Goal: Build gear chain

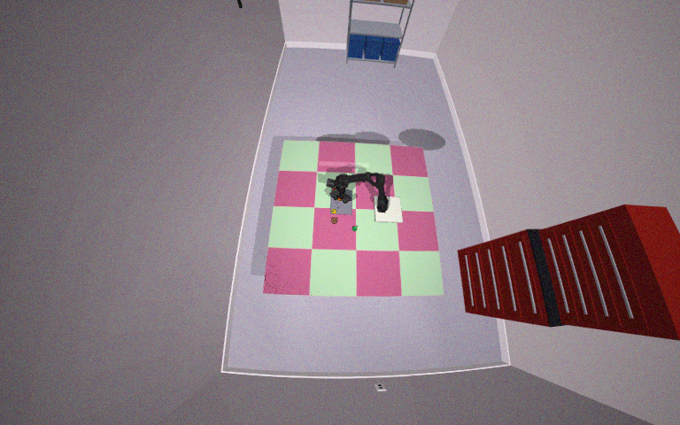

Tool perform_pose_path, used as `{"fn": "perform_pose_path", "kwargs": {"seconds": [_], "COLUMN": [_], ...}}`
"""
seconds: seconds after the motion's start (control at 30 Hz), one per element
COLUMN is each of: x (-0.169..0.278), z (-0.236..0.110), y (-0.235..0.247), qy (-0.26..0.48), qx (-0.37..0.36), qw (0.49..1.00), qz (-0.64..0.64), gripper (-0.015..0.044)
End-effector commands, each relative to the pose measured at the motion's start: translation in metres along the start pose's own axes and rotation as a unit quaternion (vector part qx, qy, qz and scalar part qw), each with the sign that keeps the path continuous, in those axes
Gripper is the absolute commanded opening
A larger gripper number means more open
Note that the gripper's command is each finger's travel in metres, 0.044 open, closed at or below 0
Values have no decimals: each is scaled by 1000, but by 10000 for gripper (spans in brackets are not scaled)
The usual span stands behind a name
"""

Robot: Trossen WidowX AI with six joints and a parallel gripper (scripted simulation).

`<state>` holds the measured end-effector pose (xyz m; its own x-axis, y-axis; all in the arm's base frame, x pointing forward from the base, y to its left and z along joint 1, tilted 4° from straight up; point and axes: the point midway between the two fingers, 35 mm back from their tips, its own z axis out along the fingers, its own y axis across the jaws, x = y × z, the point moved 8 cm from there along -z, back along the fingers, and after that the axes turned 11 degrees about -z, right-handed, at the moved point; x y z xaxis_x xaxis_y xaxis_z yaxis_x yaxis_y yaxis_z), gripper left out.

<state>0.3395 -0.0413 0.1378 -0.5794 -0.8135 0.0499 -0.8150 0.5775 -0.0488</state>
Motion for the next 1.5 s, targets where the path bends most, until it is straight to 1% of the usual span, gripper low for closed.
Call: {"fn": "perform_pose_path", "kwargs": {"seconds": [0.0,0.27,0.4,0.57,1.13,1.27,1.47], "x": [0,1,1,0,1,0,0], "z": [2,3,3,4,6,6,6], "y": [0,0,-1,-1,-1,-1,0], "qy": [2,2,2,2,2,2,2], "qx": [-1,0,0,0,-1,-1,-1], "qw": [999,993,992,994,998,998,1000], "qz": [38,118,129,108,-60,-63,-25], "gripper": [0,0,0,0,0,0,0]}}
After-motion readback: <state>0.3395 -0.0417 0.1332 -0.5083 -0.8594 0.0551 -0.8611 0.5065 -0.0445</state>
